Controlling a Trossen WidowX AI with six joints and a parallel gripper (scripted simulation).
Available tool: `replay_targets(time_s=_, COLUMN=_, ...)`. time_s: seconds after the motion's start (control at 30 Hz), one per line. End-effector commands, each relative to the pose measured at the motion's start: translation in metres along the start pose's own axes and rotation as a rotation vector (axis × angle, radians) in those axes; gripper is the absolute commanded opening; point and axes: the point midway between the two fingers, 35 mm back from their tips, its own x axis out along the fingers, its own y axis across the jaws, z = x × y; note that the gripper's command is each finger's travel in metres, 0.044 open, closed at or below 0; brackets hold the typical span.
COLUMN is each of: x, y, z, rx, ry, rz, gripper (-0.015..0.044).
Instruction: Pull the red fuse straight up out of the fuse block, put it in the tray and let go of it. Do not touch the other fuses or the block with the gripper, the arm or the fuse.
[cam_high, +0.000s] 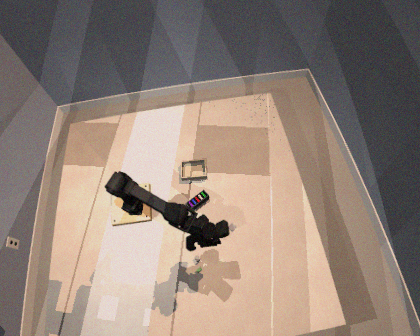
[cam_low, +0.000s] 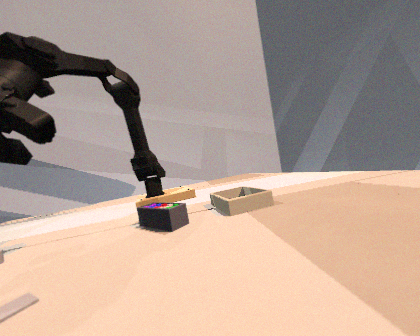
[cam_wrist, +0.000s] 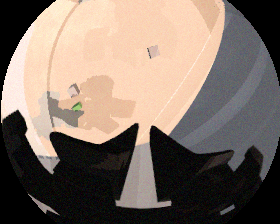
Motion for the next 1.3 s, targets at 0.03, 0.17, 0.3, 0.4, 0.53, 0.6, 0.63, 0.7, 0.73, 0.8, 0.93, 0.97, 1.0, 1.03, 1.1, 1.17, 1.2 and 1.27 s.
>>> replay_targets(time_s=0.03, x=0.005, y=0.005, z=0.089, rx=-0.117, ry=-0.184, rz=0.124, gripper=0.0071)
replay_targets(time_s=0.17, x=-0.004, y=0.016, z=0.157, rx=-0.239, ry=-0.314, rz=0.227, gripper=0.0071)
replay_targets(time_s=0.3, x=-0.022, y=0.037, z=0.214, rx=-0.374, ry=-0.416, rz=0.345, gripper=0.0071)
replay_targets(time_s=0.4, x=-0.034, y=0.05, z=0.242, rx=-0.451, ry=-0.459, rz=0.411, gripper=0.0071)
replay_targets(time_s=0.53, x=-0.036, y=0.051, z=0.248, rx=-0.462, ry=-0.465, rz=0.421, gripper=0.0071)
replay_targets(time_s=0.6, x=-0.036, y=0.051, z=0.248, rx=-0.462, ry=-0.465, rz=0.421, gripper=0.0071)
replay_targets(time_s=0.63, x=-0.036, y=0.051, z=0.248, rx=-0.462, ry=-0.465, rz=0.421, gripper=0.0071)
replay_targets(time_s=0.7, x=-0.036, y=0.051, z=0.248, rx=-0.462, ry=-0.465, rz=0.421, gripper=0.0071)
replay_targets(time_s=0.73, x=-0.035, y=0.052, z=0.248, rx=-0.462, ry=-0.465, rz=0.421, gripper=0.0071)
replay_targets(time_s=0.8, x=-0.034, y=0.052, z=0.249, rx=-0.462, ry=-0.465, rz=0.421, gripper=0.0071)
replay_targets(time_s=0.93, x=-0.031, y=0.054, z=0.25, rx=-0.462, ry=-0.465, rz=0.421, gripper=0.0071)
replay_targets(time_s=0.97, x=-0.03, y=0.054, z=0.25, rx=-0.462, ry=-0.465, rz=0.421, gripper=0.0071)
replay_targets(time_s=1.0, x=-0.029, y=0.055, z=0.251, rx=-0.462, ry=-0.465, rz=0.421, gripper=0.0071)
replay_targets(time_s=1.03, x=-0.028, y=0.055, z=0.251, rx=-0.462, ry=-0.465, rz=0.421, gripper=0.0071)
replay_targets(time_s=1.1, x=-0.027, y=0.056, z=0.252, rx=-0.462, ry=-0.465, rz=0.421, gripper=0.0071)
replay_targets(time_s=1.17, x=-0.025, y=0.057, z=0.253, rx=-0.462, ry=-0.465, rz=0.421, gripper=0.0071)
replay_targets(time_s=1.2, x=-0.024, y=0.057, z=0.253, rx=-0.462, ry=-0.465, rz=0.421, gripper=0.0071)
replay_targets(time_s=1.27, x=-0.023, y=0.058, z=0.254, rx=-0.462, ry=-0.465, rz=0.421, gripper=0.0071)
